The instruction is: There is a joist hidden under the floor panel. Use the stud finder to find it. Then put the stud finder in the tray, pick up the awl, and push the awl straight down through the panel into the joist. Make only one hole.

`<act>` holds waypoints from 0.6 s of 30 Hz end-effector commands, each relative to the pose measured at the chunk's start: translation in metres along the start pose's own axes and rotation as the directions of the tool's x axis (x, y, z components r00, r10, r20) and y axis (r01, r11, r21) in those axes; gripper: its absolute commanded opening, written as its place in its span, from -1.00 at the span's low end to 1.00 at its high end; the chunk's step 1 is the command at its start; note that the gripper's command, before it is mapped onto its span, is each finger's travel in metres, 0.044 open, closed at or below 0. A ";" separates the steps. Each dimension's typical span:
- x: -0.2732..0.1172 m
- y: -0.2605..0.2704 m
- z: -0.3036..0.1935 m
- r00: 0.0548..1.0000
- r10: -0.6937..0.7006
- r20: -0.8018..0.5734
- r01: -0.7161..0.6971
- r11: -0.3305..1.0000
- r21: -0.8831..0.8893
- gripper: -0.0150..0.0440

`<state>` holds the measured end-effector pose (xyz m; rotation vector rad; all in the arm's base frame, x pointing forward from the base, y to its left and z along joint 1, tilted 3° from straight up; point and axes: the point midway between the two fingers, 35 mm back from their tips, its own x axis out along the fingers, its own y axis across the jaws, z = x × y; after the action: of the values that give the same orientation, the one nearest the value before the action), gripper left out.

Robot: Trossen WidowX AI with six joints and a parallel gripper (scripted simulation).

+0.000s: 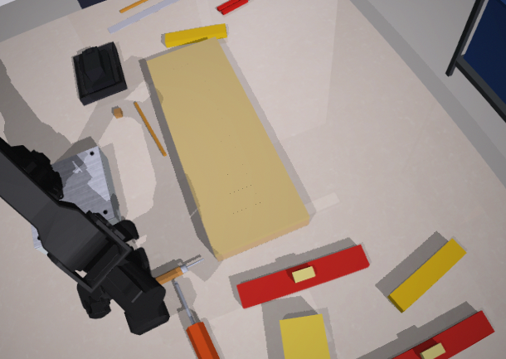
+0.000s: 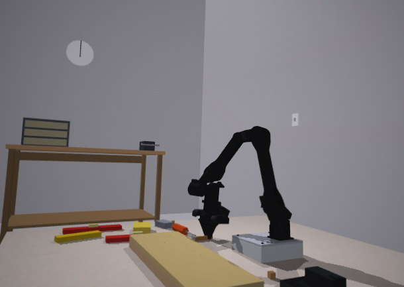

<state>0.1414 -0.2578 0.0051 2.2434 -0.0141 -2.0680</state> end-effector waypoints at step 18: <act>-0.099 0.005 -0.009 1.000 -0.001 -0.003 0.001 1.000 -0.006 -0.49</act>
<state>0.1430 -0.2575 0.0877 2.2412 -0.0027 -2.0708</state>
